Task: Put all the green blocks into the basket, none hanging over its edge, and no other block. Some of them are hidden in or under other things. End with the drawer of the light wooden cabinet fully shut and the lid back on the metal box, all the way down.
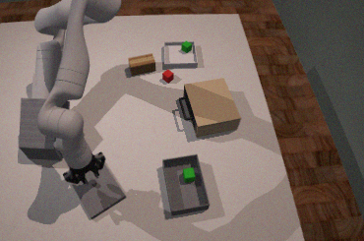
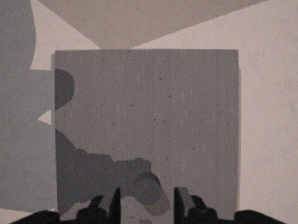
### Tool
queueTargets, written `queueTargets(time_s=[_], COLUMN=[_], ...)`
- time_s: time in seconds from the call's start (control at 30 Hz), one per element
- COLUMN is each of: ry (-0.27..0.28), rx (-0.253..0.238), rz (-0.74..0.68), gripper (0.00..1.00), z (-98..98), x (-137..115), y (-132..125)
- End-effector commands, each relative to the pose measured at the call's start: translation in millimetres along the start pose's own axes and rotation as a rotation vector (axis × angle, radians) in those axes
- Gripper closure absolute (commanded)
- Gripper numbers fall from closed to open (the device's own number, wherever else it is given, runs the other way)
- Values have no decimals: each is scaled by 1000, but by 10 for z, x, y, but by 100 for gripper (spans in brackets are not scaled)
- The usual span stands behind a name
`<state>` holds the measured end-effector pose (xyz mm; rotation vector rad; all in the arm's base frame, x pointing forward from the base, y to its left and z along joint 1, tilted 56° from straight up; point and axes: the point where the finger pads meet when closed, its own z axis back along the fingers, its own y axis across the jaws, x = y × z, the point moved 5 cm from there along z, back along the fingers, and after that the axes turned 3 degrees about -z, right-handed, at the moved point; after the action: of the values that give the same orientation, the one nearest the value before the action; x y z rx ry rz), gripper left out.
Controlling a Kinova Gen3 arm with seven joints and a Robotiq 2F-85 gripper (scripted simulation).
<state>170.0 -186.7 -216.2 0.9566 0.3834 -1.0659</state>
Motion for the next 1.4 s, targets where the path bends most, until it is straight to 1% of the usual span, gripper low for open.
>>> queueTargets(time_s=[0.0,0.27,0.33,0.57,0.77,1.1,1.37], ry=[-2,-2,-2,-2,-2,-2,-2], rx=[0,0,0,0,0,0,0], rz=[0,0,0,0,0,0,0], gripper=[60,60,60,60,60,60,60], z=[125,485,485,773,955,1078,1096], x=[4,4,4,3,3,3,3], y=[1,1,1,1,1,1,1])
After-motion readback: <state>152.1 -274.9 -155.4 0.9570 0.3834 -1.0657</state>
